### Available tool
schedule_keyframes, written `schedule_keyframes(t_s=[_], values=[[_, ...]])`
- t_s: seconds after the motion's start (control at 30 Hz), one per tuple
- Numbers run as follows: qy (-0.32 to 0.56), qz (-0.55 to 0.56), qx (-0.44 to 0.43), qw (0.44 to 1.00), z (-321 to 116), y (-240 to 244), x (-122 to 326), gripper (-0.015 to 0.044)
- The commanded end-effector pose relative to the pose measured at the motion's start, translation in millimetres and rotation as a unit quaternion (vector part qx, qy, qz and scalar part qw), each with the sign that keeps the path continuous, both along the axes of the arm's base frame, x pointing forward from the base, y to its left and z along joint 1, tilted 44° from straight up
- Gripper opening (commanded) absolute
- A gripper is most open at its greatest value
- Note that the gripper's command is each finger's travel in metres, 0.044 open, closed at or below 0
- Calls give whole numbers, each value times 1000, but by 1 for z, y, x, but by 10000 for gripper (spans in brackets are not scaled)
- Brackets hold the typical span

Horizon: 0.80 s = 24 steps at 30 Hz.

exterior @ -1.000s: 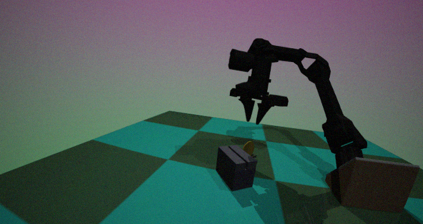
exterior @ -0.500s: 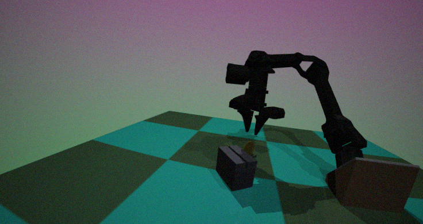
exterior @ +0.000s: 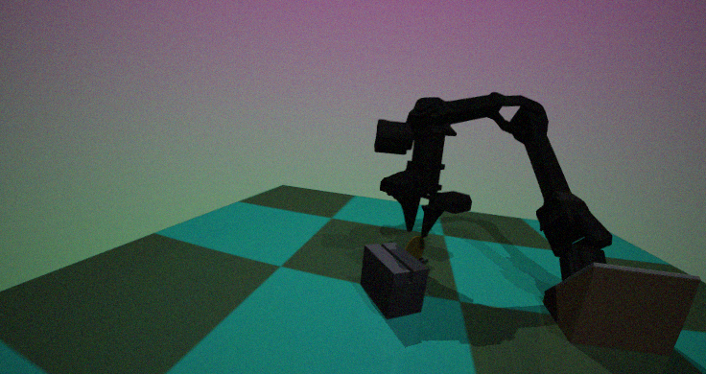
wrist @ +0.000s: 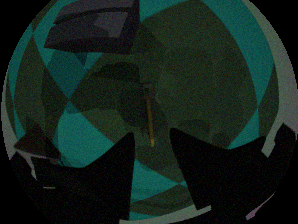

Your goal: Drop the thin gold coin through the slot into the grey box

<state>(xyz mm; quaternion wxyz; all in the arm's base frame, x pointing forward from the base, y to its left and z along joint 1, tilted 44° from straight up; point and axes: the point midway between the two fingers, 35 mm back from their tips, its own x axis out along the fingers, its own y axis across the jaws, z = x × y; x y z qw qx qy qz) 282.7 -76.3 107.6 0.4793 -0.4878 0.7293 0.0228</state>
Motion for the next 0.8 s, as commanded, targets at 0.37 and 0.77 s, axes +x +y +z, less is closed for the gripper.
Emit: schedule_keyframes(t_s=[0.37,0.77], values=[[2,2,-2,1000,-18,-17,-1,161],[2,1,-3,1000,-31,-31,-3,161]])
